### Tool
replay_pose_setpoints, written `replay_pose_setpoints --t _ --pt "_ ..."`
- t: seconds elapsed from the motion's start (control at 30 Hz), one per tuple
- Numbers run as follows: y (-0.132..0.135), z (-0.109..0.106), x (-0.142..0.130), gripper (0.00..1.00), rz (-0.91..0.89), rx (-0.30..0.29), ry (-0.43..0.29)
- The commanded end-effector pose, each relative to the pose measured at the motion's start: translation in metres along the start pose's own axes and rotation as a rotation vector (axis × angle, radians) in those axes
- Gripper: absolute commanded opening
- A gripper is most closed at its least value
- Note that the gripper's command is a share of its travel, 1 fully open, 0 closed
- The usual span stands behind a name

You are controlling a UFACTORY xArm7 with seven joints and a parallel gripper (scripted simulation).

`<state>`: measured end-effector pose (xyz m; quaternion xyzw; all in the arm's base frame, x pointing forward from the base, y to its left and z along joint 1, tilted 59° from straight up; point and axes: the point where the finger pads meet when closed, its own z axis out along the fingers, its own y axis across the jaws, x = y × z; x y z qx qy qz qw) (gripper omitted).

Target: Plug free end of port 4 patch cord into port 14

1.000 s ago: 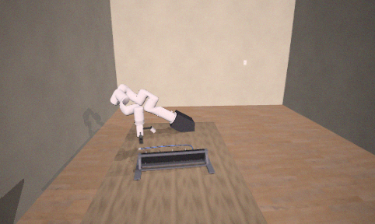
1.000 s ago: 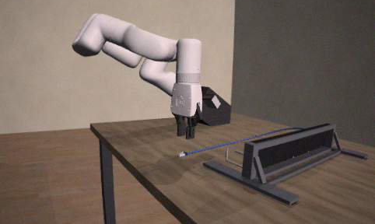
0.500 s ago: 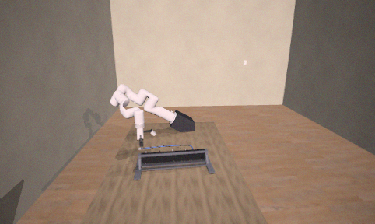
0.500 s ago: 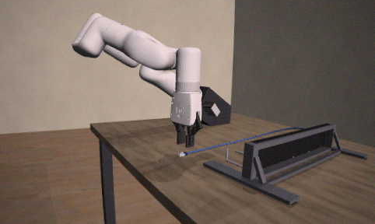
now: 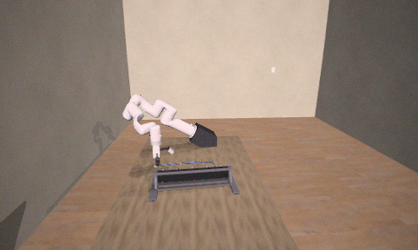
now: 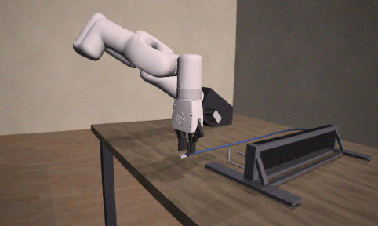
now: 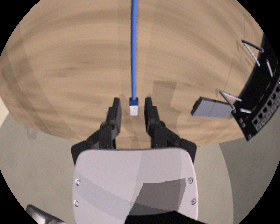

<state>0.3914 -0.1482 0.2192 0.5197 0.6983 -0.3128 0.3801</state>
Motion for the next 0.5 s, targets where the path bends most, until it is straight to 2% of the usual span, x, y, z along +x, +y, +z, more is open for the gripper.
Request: replay_pose_setpoints --t 0.0,0.47 --pt "0.0014 0.0001 -0.0001 0.38 0.0 -0.004 -0.001" --pt "0.0014 0.0014 -0.0001 0.38 0.0 -0.004 -0.001"
